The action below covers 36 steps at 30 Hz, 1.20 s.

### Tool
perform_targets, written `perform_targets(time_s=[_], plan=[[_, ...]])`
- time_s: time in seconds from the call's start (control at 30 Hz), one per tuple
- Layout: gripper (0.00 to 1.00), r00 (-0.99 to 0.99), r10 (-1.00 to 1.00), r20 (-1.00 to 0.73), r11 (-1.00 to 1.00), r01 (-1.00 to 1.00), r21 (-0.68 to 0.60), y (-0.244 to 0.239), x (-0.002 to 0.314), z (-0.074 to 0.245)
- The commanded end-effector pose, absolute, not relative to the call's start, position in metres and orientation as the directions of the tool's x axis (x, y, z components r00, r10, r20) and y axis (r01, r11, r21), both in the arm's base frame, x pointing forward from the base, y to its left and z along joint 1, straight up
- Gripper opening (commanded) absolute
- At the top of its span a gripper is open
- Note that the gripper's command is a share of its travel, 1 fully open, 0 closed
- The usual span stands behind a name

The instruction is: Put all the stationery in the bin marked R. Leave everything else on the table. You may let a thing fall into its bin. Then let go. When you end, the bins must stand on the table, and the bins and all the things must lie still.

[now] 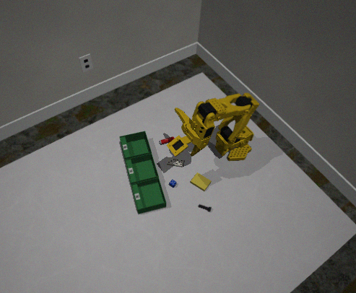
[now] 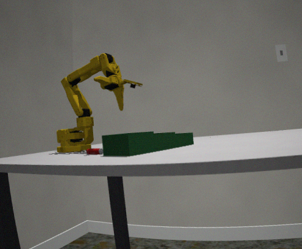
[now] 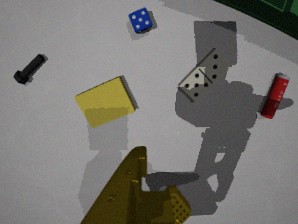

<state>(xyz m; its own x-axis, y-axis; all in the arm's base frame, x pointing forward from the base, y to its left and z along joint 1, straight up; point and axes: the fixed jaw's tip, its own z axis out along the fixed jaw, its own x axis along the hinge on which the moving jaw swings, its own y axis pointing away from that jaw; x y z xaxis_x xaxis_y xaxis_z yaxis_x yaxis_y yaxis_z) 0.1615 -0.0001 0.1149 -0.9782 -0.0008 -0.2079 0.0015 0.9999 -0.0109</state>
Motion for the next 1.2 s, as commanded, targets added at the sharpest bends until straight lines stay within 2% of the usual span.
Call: perform_targets(time_s=[0.0, 0.53, 1.17], plan=[[1.00, -0.969, 0.000, -0.246, 1.000, 0.002, -0.009, 0.001, 0.162, 0.121], [1.00, -0.967, 0.005, -0.256, 1.000, 0.009, -0.012, -0.001, 0.166, 0.122], [1.00, -0.882, 0.071, -0.466, 0.990, 0.121, -0.078, -0.055, 0.230, 0.135]])
